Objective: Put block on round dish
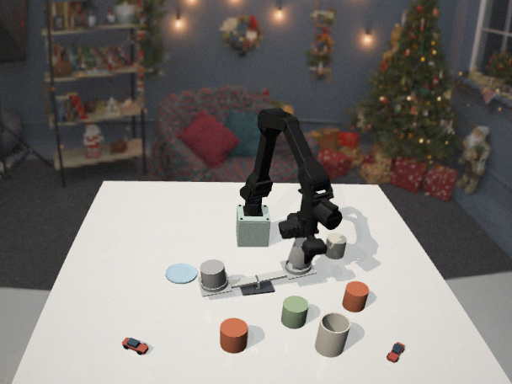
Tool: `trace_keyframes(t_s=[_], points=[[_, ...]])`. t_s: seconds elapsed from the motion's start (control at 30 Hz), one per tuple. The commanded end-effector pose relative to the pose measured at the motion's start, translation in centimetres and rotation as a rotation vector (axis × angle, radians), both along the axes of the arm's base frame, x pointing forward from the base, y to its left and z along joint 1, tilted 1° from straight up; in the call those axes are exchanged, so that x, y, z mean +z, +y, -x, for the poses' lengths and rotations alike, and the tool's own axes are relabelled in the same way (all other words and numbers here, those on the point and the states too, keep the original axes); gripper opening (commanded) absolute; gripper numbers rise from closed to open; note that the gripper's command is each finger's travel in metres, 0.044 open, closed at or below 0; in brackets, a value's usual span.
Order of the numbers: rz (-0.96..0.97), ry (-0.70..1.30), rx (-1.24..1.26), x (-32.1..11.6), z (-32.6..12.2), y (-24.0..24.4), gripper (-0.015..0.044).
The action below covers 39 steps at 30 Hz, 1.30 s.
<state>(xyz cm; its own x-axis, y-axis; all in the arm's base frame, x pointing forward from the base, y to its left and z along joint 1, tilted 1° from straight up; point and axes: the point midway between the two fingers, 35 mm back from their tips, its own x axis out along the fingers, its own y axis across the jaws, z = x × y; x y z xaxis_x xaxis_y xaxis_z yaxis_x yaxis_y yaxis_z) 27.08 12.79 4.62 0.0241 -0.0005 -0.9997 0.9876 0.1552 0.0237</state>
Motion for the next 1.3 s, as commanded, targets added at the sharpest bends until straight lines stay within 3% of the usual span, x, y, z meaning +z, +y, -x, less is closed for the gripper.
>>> trace_keyframes(t_s=[0.0,1.27], points=[[-0.023,-0.019,-0.003,1.1,-0.4,0.5,0.0000],[-0.023,-0.019,-0.003,5.9,0.3,0.1,0.0000]])
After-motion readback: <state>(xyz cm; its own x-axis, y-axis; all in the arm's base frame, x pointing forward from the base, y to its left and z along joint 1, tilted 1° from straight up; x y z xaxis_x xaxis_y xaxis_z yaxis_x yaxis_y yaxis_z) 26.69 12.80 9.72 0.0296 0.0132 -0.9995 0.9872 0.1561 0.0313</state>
